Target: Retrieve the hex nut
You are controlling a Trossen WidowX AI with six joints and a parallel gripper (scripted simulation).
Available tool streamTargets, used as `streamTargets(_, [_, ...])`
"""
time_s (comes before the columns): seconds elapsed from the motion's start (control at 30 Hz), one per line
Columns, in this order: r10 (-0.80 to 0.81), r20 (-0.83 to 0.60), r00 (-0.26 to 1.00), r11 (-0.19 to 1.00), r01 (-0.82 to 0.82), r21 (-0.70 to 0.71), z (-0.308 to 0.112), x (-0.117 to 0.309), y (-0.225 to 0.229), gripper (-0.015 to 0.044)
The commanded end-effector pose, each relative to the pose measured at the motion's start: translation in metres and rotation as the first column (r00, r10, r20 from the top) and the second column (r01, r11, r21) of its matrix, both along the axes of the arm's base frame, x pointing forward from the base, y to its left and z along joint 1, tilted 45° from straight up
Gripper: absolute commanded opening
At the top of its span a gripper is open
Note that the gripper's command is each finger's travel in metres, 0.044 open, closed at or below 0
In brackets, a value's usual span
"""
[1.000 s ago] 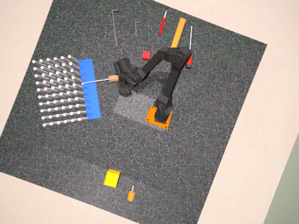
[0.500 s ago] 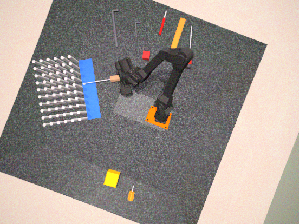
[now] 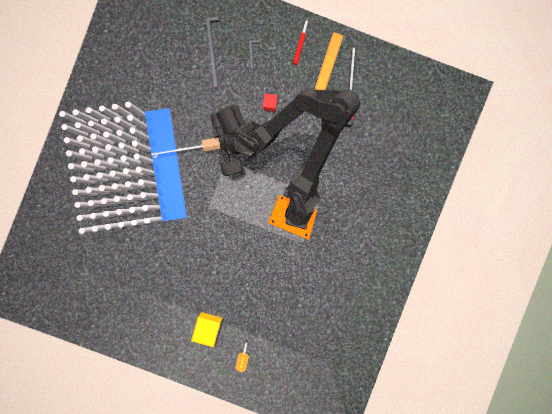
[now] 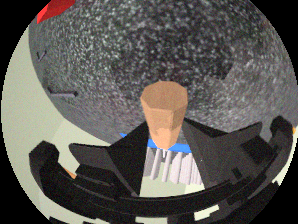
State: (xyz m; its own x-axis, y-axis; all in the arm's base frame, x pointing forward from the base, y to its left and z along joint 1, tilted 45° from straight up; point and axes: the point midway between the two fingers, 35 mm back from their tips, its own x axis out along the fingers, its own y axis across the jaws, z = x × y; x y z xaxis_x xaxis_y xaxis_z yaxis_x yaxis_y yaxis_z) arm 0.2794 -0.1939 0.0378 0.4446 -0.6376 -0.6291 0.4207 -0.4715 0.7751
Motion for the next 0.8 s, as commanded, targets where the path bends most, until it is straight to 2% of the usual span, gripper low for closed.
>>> streamTargets(0.0, [-0.001, 0.013, 1.000, 1.000, 0.001, -0.002, 0.005, 0.003, 0.002, 0.0000])
streamTargets(0.3, [-0.002, 0.014, 1.000, 1.000, 0.002, -0.002, 0.010, 0.000, 0.005, 0.0000])
streamTargets(0.77, [0.003, 0.007, 1.000, 1.000, -0.003, -0.001, 0.026, -0.034, 0.005, 0.0000])
